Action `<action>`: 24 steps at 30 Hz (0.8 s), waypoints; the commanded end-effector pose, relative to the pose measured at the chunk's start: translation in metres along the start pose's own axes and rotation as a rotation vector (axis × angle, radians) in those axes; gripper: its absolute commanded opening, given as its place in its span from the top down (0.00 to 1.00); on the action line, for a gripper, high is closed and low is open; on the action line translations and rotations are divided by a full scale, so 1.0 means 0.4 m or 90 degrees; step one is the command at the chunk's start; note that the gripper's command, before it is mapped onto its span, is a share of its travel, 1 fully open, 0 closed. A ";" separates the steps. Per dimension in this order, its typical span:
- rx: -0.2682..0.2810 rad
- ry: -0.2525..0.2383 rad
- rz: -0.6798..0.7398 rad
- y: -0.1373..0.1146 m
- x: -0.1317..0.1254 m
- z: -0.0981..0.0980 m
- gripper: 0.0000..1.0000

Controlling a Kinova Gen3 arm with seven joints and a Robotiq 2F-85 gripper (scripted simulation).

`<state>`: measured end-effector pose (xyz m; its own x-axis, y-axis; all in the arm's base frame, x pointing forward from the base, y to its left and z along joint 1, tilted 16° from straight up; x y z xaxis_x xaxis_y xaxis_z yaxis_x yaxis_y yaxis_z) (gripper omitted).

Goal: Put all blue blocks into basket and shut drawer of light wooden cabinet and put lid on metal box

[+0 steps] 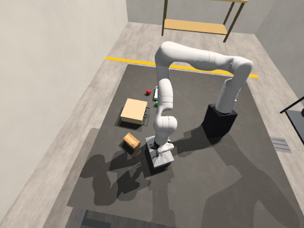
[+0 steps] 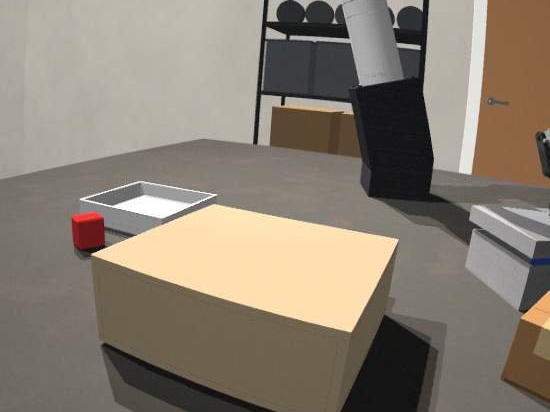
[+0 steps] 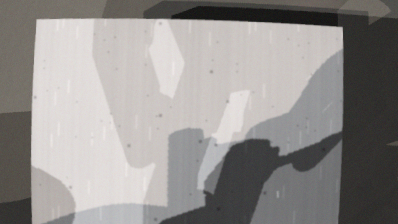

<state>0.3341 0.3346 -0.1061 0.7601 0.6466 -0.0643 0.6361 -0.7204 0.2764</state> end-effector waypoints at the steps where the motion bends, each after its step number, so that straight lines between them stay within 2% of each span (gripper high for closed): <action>1: 0.000 0.001 0.000 0.000 0.002 -0.018 0.90; 14: 0.000 0.001 0.000 0.000 0.002 -0.132 0.90; 16: 0.000 0.001 0.000 0.000 0.002 -0.132 0.90; 24: 0.000 0.001 0.000 0.000 0.001 -0.187 0.90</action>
<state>0.3249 0.3522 -0.0390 0.7601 0.6466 -0.0640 0.6361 -0.7204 0.2762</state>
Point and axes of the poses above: the point where the finger pads meet when closed, its own z axis out along the fingers, its own x axis across the jaws, y = z × x, the point moved 6 cm from there along -z, back along the fingers, and after that the axes turned 3 degrees about -z, right-handed, at the moved point
